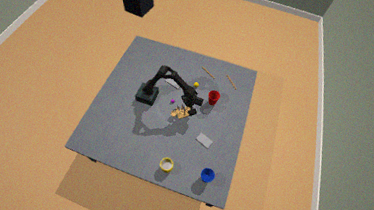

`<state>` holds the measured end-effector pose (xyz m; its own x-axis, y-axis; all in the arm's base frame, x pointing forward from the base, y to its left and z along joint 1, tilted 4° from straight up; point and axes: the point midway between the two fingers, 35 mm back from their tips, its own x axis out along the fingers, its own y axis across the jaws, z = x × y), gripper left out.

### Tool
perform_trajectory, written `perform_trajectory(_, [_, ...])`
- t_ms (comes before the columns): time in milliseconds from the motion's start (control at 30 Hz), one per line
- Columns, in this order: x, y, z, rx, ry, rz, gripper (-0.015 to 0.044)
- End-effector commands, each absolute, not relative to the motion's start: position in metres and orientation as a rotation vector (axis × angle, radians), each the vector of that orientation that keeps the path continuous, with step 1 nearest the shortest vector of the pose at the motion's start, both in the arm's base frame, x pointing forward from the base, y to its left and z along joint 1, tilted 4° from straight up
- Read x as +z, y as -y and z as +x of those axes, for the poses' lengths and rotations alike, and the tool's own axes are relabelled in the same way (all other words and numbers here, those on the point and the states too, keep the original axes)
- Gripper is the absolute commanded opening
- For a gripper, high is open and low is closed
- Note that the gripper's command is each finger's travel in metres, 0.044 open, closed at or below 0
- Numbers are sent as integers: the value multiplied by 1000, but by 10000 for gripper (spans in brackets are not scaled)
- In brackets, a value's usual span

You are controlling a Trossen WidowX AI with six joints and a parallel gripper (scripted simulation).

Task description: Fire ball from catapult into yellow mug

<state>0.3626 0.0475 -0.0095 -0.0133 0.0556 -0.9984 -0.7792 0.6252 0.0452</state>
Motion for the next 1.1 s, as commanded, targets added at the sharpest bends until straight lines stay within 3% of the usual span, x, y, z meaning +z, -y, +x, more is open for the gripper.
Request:
perform_trajectory(0, [-17,-48,361,740,-1448,-647,440])
perform_trajectory(133, [-21,-48,361,740,-1448,-647,440])
perform_trajectory(500, [-17,-48,362,742,-1444,-651,151])
perform_trajectory(700, [-17,-48,362,742,-1444,-651,111])
perform_trajectory(833, [22,-46,363,743,-1444,-650,6])
perform_trajectory(1067, [32,-27,362,701,-1459,-612,0])
